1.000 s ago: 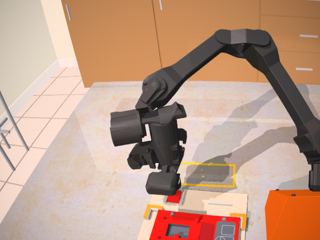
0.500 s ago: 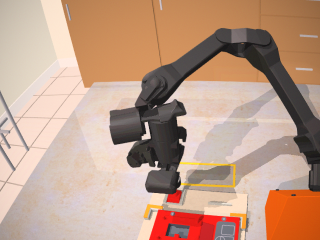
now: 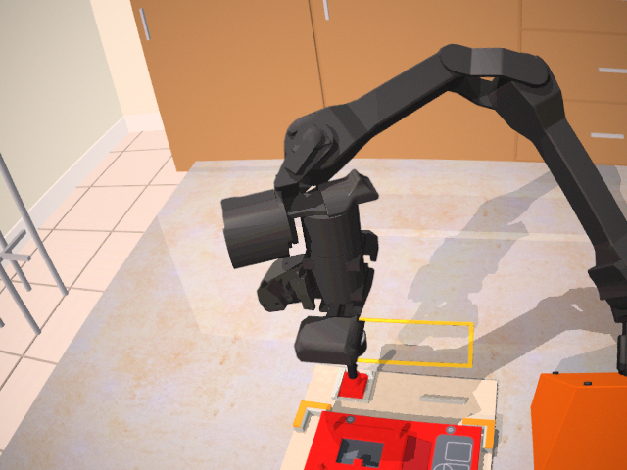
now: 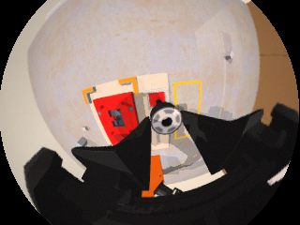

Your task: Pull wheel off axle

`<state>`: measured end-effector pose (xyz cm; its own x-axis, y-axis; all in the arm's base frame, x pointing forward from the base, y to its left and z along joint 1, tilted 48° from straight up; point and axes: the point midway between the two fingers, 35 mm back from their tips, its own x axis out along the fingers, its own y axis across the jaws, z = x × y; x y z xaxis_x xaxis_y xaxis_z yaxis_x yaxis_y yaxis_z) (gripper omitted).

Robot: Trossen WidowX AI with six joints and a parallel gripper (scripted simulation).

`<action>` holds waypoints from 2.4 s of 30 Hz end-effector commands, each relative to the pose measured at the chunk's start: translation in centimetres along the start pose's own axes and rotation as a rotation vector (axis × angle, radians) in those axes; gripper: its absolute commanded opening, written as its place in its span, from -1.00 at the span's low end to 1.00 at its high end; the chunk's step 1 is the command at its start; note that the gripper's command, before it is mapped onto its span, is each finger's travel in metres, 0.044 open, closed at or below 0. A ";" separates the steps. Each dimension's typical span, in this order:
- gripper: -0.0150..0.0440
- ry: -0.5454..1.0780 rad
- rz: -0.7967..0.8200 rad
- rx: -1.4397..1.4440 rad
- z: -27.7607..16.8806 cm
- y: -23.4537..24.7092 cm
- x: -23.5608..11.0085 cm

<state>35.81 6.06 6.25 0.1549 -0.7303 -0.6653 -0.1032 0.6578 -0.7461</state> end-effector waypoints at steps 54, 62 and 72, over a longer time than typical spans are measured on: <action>-0.49 0.000 0.003 0.008 -6.1 -9.0 1.9; -0.49 -0.001 0.006 0.008 -5.9 -8.9 5.8; -0.49 -0.001 -0.002 0.008 -6.3 -9.1 9.5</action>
<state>32.28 -7.63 7.20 0.1627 -0.7278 -0.6662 -0.0809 0.6631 -0.7441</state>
